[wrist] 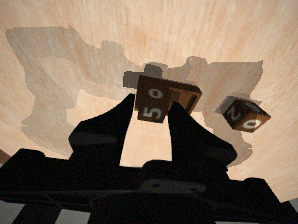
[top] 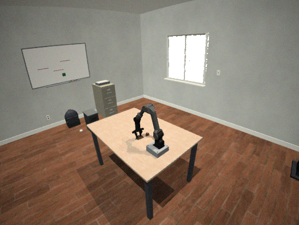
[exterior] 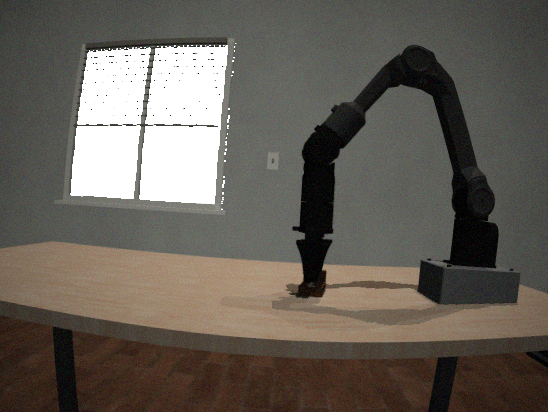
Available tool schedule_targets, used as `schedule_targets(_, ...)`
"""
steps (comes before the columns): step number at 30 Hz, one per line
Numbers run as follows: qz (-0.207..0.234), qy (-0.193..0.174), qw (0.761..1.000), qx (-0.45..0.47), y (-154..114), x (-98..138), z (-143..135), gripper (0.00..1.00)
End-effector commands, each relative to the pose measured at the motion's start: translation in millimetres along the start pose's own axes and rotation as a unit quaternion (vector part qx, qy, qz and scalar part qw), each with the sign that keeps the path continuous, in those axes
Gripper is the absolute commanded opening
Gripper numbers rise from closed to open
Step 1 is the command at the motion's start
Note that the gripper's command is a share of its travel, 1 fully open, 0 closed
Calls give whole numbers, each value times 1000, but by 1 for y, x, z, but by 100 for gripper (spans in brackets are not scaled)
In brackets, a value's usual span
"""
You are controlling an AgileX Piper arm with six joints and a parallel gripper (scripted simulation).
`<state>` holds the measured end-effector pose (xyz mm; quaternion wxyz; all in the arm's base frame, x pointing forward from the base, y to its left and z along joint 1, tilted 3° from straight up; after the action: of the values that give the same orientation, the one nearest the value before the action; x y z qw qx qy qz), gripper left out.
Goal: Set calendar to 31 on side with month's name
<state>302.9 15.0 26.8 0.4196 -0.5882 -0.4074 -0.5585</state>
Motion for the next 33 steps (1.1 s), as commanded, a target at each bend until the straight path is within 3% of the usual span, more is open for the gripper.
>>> schedule_targets(1,-2,1,1000,-1,1,7,0,60)
schedule_targets(10,-2,1,1000,0,1,52,0,60)
schedule_targets(17,-2,1,1000,0,1,75,0,60)
schedule_targets(25,0,0,1000,0,0,85,0,60)
schedule_targets(26,0,0,1000,0,0,85,0,100)
schedule_targets(33,0,0,1000,0,0,85,0,100)
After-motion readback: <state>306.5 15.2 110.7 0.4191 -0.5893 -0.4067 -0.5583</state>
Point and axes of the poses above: the point where the finger pads meet when closed, its own x axis back along the fingers, its own z axis across the jaws, y = z × x, the point moved 7 cm from there along x, back along the fingers, and after that the axes turned 10 degrees about -x, right-handed, at the moved point
